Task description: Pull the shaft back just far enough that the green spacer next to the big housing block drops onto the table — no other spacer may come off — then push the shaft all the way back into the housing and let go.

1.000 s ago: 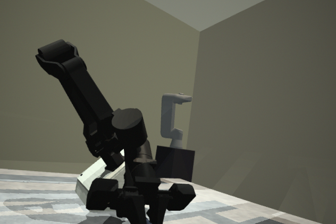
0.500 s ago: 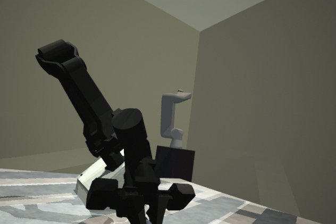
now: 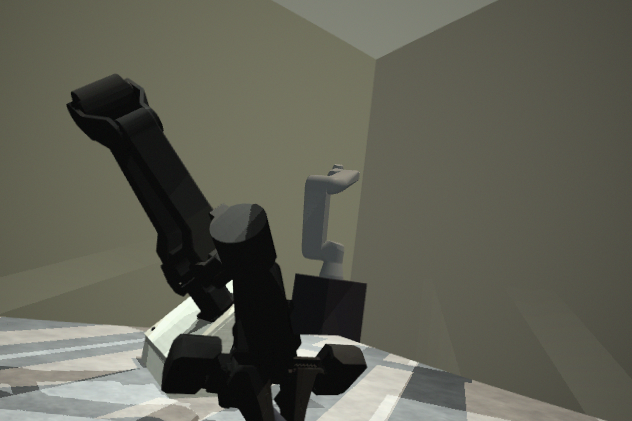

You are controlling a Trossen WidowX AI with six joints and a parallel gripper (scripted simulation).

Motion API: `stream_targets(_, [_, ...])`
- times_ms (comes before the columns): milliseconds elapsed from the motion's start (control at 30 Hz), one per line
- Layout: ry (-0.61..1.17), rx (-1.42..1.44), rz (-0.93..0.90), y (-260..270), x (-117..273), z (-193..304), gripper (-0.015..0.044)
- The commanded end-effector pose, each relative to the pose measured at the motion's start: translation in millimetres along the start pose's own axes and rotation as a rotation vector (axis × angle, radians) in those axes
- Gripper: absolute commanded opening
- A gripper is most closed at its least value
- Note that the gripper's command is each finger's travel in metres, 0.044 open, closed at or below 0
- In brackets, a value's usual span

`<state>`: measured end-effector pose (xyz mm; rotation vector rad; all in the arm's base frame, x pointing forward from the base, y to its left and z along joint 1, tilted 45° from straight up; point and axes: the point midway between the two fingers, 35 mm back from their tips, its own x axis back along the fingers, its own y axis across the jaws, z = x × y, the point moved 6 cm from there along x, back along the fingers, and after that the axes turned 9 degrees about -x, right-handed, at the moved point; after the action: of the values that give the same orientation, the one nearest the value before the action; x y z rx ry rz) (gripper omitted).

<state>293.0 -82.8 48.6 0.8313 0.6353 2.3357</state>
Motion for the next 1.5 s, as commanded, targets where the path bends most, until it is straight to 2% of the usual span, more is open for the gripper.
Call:
stream_targets(0, [0.001, -0.004, 0.000, 0.2, 0.9, -0.5, 0.0000])
stream_targets(1467, [0.001, -0.004, 0.000, 0.6, 3.8, -3.5, 0.0000])
